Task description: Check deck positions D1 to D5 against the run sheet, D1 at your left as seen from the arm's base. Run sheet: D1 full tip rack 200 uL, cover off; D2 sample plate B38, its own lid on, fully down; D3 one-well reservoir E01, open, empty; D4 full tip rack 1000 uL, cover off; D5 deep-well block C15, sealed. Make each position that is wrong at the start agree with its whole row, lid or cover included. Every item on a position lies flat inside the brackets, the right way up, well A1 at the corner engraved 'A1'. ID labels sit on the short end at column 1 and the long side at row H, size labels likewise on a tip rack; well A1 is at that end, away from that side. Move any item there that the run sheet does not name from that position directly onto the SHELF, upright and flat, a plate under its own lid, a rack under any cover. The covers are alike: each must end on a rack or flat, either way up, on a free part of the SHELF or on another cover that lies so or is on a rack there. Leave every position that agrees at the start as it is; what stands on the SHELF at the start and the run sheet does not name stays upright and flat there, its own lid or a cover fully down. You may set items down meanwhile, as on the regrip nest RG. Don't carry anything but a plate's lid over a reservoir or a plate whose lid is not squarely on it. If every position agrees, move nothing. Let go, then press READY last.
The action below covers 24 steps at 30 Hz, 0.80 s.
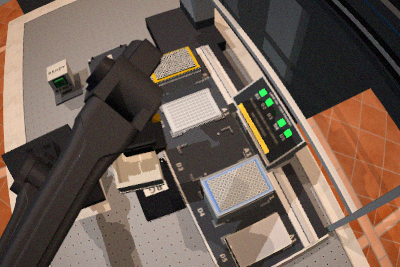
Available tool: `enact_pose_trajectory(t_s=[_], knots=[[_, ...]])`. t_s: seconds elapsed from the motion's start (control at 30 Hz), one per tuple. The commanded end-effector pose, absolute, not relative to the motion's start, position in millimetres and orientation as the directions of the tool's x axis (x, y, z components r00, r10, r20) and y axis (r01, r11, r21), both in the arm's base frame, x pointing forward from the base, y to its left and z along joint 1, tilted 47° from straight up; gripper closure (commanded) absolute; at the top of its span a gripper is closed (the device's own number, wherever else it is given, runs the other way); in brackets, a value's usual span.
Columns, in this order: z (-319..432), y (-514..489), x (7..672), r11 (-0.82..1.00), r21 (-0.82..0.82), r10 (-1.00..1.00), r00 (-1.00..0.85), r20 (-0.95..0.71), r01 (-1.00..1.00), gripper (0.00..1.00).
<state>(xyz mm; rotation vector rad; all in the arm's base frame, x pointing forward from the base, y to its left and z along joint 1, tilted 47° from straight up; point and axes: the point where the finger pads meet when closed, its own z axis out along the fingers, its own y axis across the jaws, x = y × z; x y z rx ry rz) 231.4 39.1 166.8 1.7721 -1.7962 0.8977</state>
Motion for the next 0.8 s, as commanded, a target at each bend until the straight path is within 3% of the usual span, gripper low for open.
enact_pose_trajectory(t_s=[0.0, 0.77], knots=[[176.7, 43.5, 237.0, 0.042, -0.226, -0.699, -0.190, 0.689, -0.973, 1.00], [176.8, 43.0, 237.1, 0.299, -0.466, -0.633, -0.538, 0.556, -0.833, 1.00]])
